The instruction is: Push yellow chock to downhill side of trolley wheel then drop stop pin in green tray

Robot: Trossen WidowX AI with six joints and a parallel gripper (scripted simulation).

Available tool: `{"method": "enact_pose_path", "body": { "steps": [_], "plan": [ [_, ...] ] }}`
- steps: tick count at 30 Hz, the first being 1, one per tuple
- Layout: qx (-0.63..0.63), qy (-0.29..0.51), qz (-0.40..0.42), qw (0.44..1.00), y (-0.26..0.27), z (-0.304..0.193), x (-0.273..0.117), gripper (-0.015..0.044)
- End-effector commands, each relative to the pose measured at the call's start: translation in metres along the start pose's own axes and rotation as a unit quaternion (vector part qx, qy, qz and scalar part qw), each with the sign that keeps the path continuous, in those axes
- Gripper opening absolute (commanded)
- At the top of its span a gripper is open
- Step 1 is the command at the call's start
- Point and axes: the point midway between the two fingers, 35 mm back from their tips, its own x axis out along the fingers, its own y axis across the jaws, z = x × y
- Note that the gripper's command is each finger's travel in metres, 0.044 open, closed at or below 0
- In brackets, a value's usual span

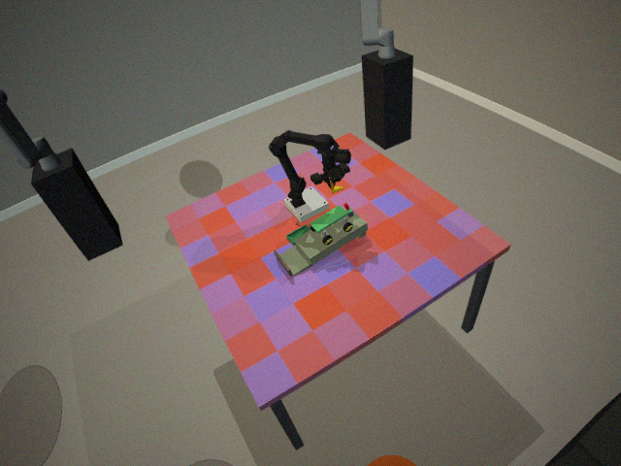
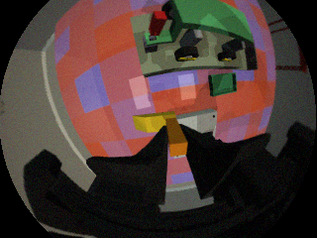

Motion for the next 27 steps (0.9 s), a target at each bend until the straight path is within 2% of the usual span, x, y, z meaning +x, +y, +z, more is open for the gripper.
{"method": "enact_pose_path", "body": {
  "steps": [1,9,27],
  "plan": [
    [-0.045,0.002,0.002,0.999,0.0,-0.001,-0.001,0.0],
    [-0.045,0.002,0.002,0.999,-0.003,0.001,0.0,0.0],
    [-0.045,0.0,-0.001,0.999,-0.053,0.026,0.001,0.0]
  ]
}}
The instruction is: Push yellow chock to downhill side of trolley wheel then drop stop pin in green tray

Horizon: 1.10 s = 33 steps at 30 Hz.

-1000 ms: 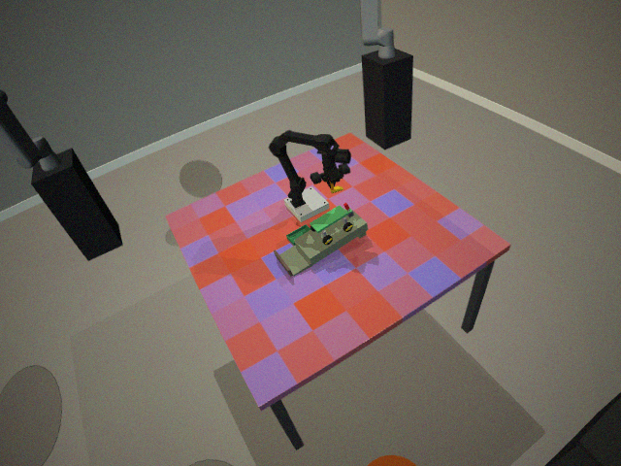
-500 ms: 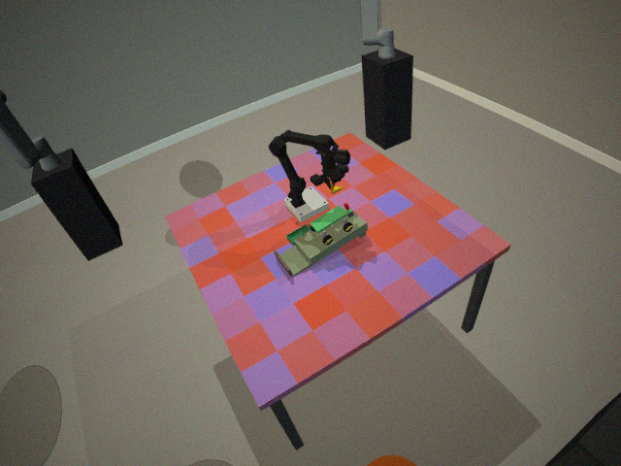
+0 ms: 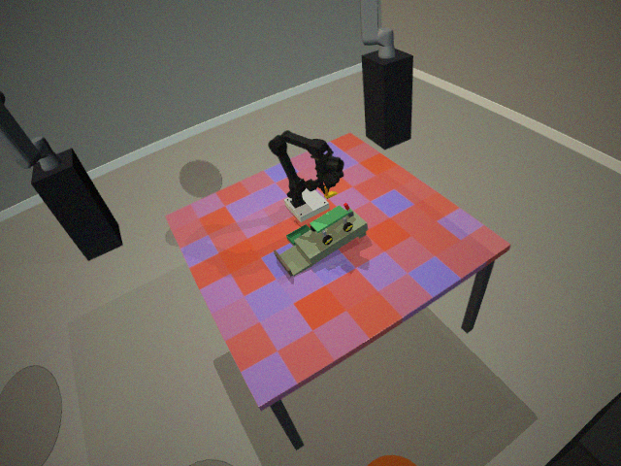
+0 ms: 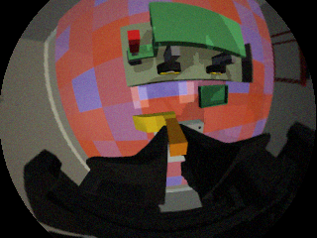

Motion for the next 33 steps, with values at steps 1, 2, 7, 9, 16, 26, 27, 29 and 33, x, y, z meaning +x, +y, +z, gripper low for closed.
{"method": "enact_pose_path", "body": {
  "steps": [1,2,7,9,16,26,27,29,33],
  "plan": [
    [-0.003,0.006,0.0,1.0,-0.011,0.002,0.002,0.0],
    [-0.003,0.006,-0.001,1.0,-0.014,0.003,0.002,0.0],
    [-0.003,0.005,-0.001,1.0,-0.029,0.008,0.003,0.0],
    [-0.003,0.005,-0.002,1.0,-0.035,0.01,0.003,0.0],
    [-0.003,0.005,-0.003,1.0,-0.056,0.016,0.004,0.0],
    [-0.003,0.005,-0.004,1.0,-0.086,0.023,0.005,0.0],
    [-0.003,0.005,-0.004,1.0,-0.089,0.023,0.006,0.0],
    [-0.003,0.005,-0.004,1.0,-0.095,0.025,0.006,0.0],
    [-0.003,0.005,-0.005,1.0,-0.109,0.027,0.008,0.0]
  ]
}}
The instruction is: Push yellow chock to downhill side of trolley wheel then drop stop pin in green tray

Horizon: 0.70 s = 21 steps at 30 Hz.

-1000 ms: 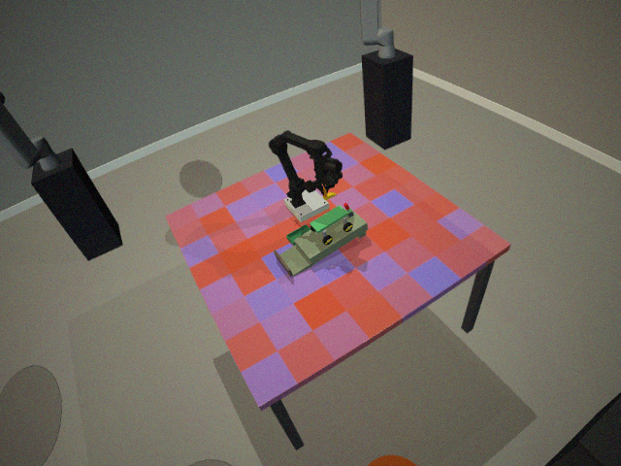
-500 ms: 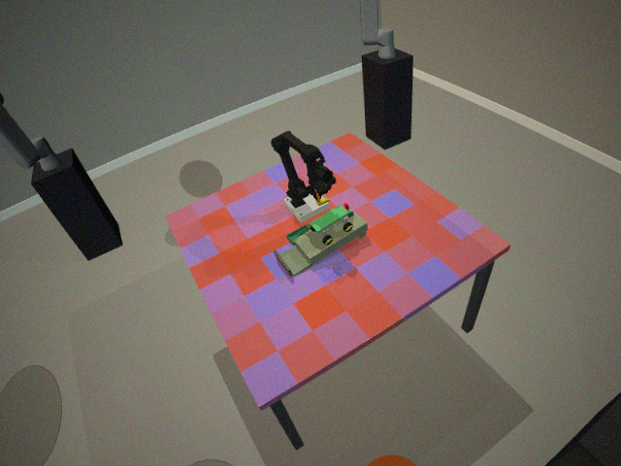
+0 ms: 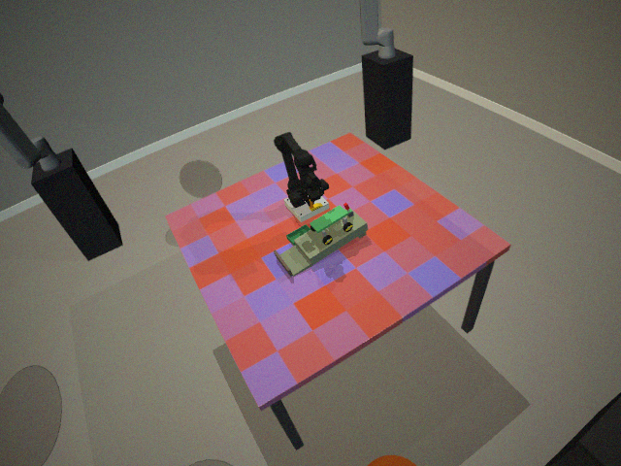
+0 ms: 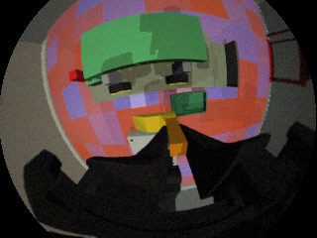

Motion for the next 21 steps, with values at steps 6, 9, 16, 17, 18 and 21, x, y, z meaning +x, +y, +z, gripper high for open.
{"method": "enact_pose_path", "body": {
  "steps": [6,9,16,17,18,21],
  "plan": [
    [-0.002,-0.002,0.001,1.0,-0.03,0.007,0.003,0.0],
    [-0.002,-0.003,0.0,1.0,-0.04,0.008,0.005,0.0],
    [-0.002,-0.003,-0.001,1.0,-0.067,0.013,0.008,0.0],
    [-0.002,-0.003,-0.001,1.0,-0.071,0.014,0.009,0.0],
    [-0.002,-0.003,-0.001,1.0,-0.074,0.015,0.009,0.0],
    [-0.002,-0.003,-0.002,1.0,-0.087,0.017,0.01,0.0]
  ]
}}
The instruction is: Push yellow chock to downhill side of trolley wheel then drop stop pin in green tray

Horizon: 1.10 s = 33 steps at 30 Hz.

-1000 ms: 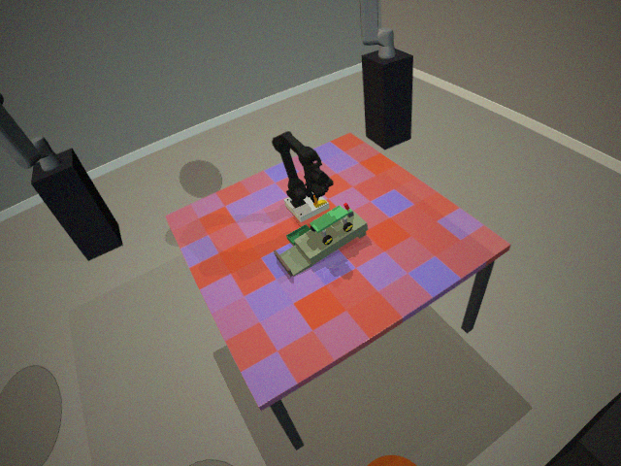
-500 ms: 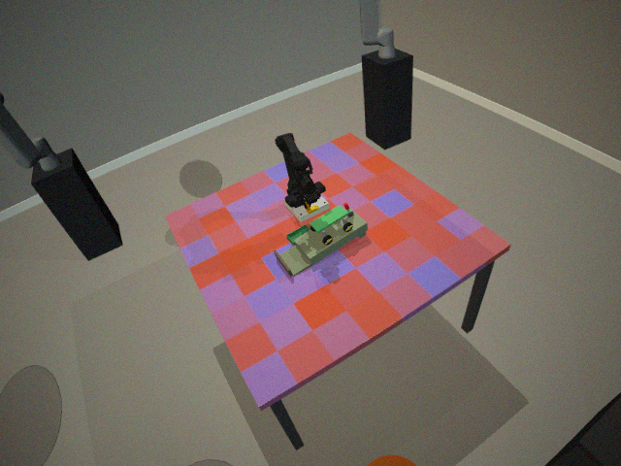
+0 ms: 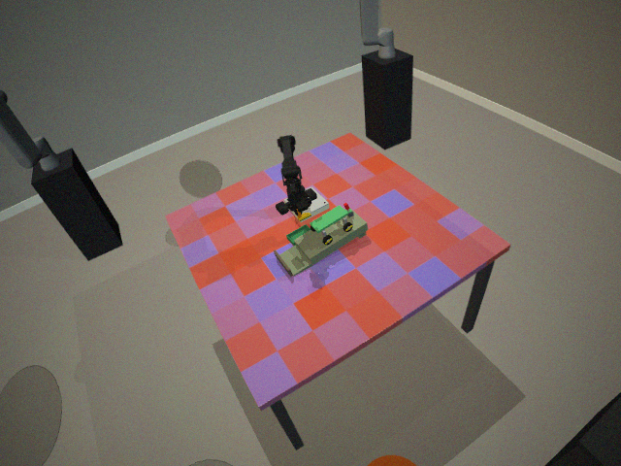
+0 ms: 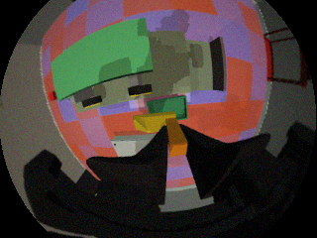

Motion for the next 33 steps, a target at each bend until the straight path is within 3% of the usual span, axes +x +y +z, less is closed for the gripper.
{"method": "enact_pose_path", "body": {
  "steps": [1,12,18,33],
  "plan": [
    [-0.003,-0.005,0.0,1.0,-0.017,0.006,0.0,0.0],
    [-0.003,-0.006,-0.002,1.0,-0.056,0.018,0.002,0.0],
    [-0.003,-0.005,0.049,0.999,-0.06,0.018,0.002,0.0],
    [-0.003,-0.006,0.051,0.999,-0.063,0.046,0.008,0.0]
  ]
}}
